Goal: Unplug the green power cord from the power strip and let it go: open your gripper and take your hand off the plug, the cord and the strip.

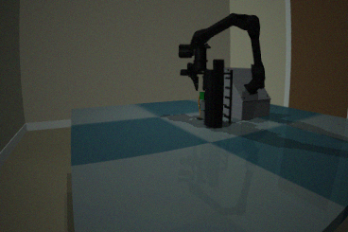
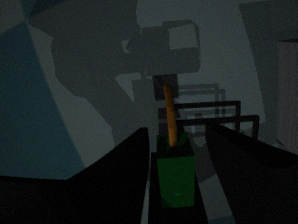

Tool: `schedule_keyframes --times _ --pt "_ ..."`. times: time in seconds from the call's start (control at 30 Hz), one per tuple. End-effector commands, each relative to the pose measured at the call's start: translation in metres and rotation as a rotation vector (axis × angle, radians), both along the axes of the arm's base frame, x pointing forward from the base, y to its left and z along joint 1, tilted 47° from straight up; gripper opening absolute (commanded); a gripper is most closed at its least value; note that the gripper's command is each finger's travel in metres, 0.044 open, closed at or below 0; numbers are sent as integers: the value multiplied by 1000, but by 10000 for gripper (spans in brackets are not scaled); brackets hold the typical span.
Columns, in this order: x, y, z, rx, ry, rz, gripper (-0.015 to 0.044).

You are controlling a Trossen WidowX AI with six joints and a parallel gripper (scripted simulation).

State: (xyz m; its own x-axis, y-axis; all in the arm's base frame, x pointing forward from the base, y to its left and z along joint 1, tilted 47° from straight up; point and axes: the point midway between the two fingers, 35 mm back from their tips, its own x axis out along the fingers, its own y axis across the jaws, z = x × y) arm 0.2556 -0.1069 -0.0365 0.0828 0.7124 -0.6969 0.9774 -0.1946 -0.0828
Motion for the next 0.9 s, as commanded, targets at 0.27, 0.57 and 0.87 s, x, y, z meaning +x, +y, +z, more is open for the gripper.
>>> schedule_keyframes --times 0.27,0.57,0.87 --pt "4 13 14 3 -2 -1 160" --pt "6 23 25 5 -2 -1 160" --pt "7 26 25 5 -2 -1 160"
